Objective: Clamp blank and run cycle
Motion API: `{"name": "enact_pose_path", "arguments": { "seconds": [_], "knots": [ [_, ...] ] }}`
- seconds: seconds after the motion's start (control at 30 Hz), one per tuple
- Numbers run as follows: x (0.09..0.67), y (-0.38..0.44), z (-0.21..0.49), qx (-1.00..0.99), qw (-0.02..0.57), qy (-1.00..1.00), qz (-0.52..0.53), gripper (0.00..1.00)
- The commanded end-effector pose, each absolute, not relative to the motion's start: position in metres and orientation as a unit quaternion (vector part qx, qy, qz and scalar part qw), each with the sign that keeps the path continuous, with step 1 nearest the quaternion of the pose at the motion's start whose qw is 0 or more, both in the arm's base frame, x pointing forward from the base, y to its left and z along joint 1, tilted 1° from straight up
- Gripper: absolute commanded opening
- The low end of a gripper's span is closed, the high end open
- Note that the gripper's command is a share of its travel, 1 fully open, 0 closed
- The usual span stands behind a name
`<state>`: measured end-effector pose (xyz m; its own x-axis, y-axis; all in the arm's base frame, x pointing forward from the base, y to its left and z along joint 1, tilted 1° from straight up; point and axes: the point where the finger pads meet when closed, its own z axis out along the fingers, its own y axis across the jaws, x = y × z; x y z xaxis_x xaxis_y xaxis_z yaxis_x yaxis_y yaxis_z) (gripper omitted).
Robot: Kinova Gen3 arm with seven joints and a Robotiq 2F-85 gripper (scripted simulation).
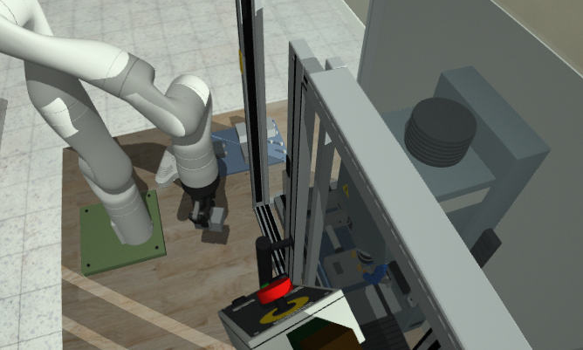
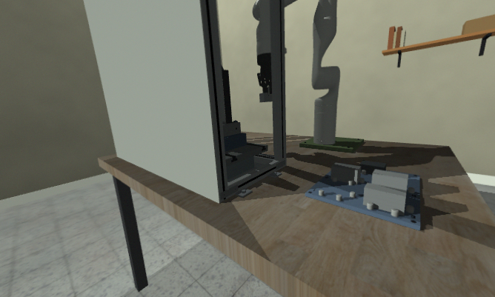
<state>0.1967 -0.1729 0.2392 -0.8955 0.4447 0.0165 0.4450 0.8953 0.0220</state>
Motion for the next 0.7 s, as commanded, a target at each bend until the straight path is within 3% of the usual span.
{"name": "enact_pose_path", "arguments": {
  "seconds": [0.0,0.67],
  "knots": [
    [0.1981,-0.1761,0.2399,-0.236,0.001,-0.972,-0.008,0.1],
    [0.1984,-0.177,0.2403,-0.345,0.004,-0.939,-0.009,0.1]
  ]
}}
